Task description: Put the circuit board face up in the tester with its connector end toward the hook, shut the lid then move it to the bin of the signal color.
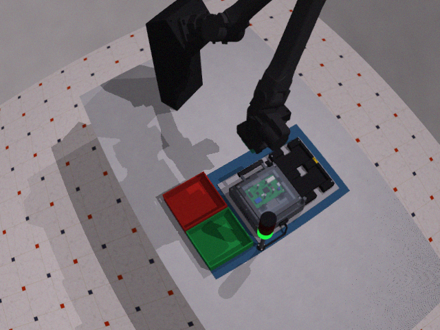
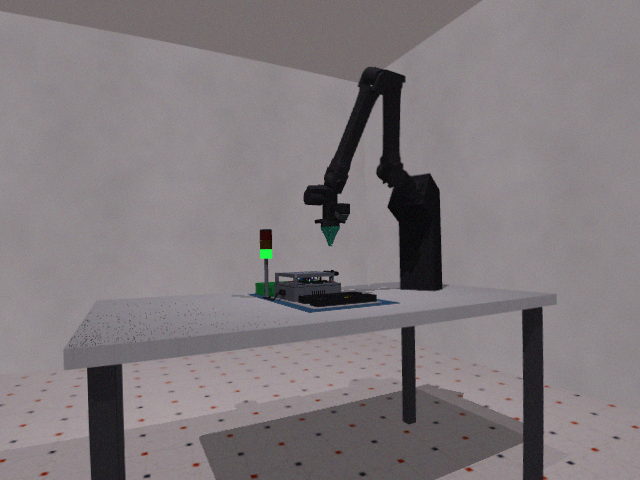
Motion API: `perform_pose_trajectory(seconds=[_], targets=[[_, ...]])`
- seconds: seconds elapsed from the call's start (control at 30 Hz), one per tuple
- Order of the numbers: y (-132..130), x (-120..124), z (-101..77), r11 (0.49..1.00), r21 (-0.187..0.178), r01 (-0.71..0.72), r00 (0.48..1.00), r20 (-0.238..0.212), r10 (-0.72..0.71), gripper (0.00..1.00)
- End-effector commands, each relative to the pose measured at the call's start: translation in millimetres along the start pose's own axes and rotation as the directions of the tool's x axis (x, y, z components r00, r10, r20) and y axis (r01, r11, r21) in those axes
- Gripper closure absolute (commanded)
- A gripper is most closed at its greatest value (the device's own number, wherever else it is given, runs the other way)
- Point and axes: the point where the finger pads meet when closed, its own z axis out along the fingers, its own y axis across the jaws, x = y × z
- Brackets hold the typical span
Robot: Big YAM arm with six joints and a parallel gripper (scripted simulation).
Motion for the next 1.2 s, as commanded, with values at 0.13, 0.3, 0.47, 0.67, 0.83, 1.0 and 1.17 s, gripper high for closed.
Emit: perform_pose_trajectory(seconds=[0.13, 0.3, 0.47, 0.67, 0.83, 1.0, 1.17], targets=[[-12.6, -36.0, -5.0, 1.000, 0.016, 0.005, 1.000, 0.023, -0.006, 1.00], [-19.5, -54.3, -6.3, 1.000, 0.023, 0.007, 1.000, 0.024, -0.008, 1.00], [-15.6, -58.0, -1.5, 1.000, 0.004, 0.000, 1.000, 0.022, 0.000, 1.00], [-19.4, -62.8, -5.4, 1.000, 0.021, 0.006, 1.000, 0.026, -0.006, 1.00], [-18.1, -60.0, 6.9, 1.000, 0.015, 0.003, 1.000, 0.024, -0.004, 1.00], [-16.9, -60.0, 16.5, 1.000, 0.013, 0.002, 1.000, 0.024, -0.003, 1.00], [-14.1, -60.1, 39.7, 1.000, 0.009, 0.001, 1.000, 0.024, -0.001, 1.00]])
